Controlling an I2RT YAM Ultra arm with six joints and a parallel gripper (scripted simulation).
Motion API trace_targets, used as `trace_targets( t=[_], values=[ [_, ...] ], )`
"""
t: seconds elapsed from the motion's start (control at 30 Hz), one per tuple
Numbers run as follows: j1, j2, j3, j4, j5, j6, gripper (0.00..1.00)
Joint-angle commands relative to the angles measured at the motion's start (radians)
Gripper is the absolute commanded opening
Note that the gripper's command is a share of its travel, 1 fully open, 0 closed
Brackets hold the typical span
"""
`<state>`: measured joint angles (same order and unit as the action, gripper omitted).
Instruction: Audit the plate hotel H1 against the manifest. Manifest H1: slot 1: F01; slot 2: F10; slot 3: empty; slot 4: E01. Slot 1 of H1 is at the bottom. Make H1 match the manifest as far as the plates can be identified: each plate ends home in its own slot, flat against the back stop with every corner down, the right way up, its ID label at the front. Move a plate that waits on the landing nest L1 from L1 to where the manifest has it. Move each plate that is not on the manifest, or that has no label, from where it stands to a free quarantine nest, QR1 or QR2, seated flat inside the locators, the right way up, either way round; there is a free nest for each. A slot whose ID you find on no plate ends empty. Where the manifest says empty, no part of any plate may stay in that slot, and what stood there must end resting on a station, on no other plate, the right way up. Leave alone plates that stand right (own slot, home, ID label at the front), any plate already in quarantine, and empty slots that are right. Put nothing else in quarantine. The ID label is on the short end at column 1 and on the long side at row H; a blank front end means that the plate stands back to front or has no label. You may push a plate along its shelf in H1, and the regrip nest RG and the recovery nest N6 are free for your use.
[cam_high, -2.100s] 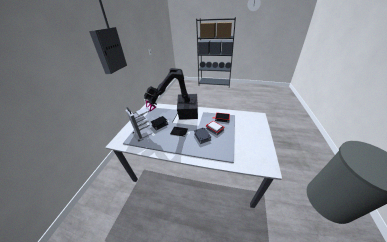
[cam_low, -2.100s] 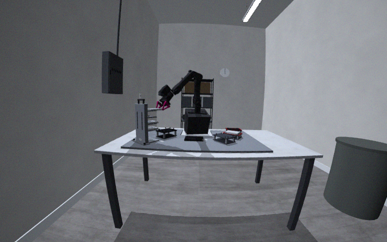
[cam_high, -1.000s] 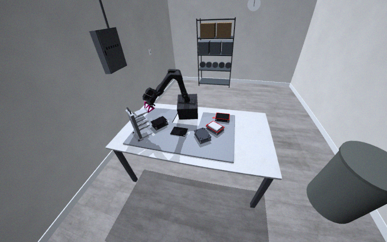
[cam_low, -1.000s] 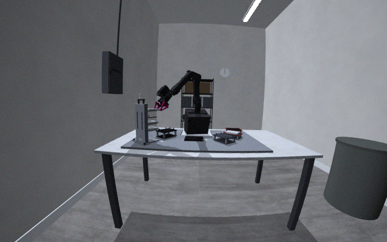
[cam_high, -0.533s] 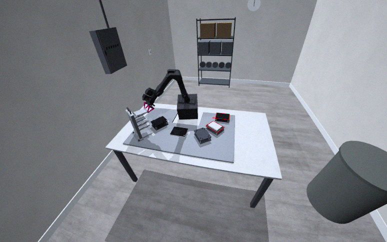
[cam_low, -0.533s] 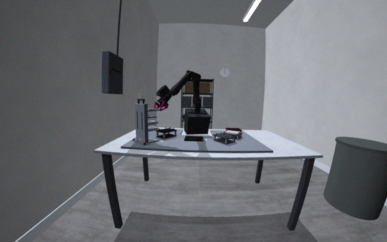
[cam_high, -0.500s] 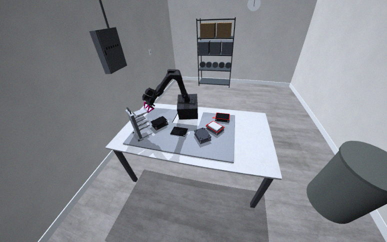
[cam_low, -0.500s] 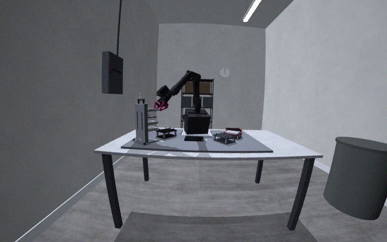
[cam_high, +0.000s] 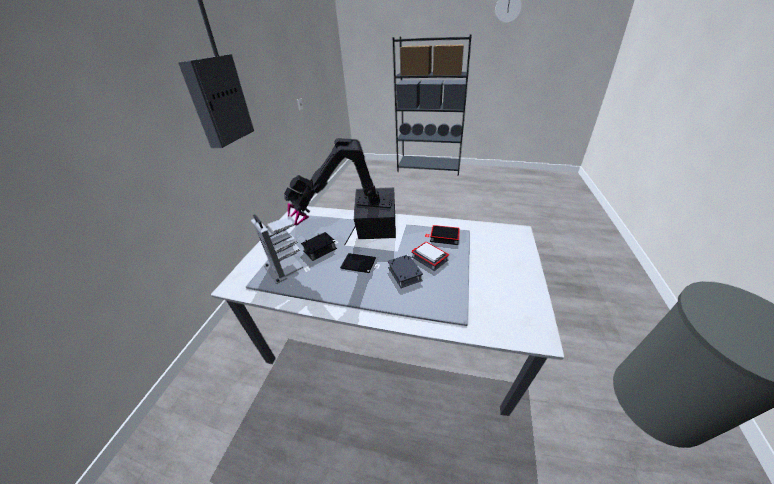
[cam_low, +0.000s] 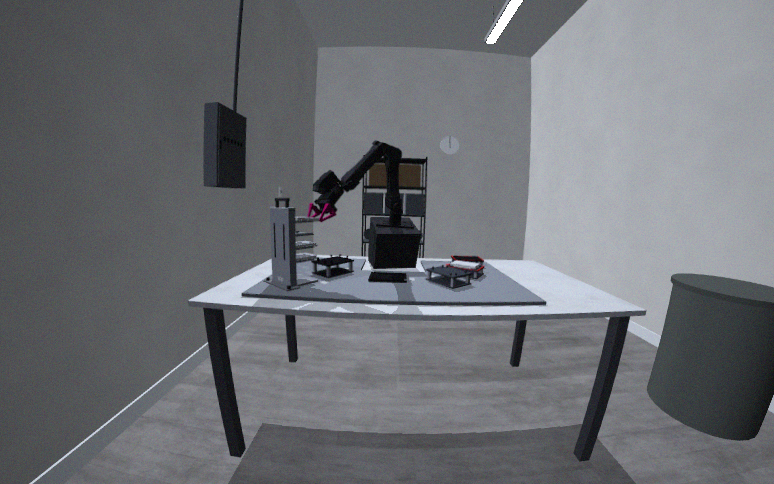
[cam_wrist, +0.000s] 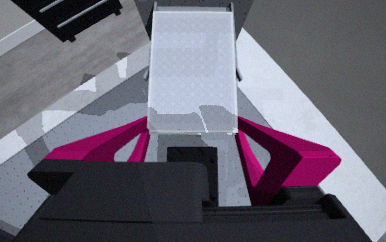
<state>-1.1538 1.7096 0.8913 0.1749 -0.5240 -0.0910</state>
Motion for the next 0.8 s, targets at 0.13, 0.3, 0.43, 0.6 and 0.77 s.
trace_targets(
  t=[0.13, 0.3, 0.43, 0.6, 0.77],
  values=[
    [-0.001, -0.003, 0.005, -0.012, 0.004, 0.0, 0.86],
    [0.0, -0.001, 0.003, -0.007, 0.005, 0.001, 1.0],
    [0.0, -0.001, 0.003, -0.008, 0.005, 0.001, 1.0],
    [0.0, -0.001, 0.003, -0.008, 0.005, 0.001, 1.0],
    [0.0, -0.001, 0.003, -0.008, 0.005, 0.001, 1.0]
  ],
)
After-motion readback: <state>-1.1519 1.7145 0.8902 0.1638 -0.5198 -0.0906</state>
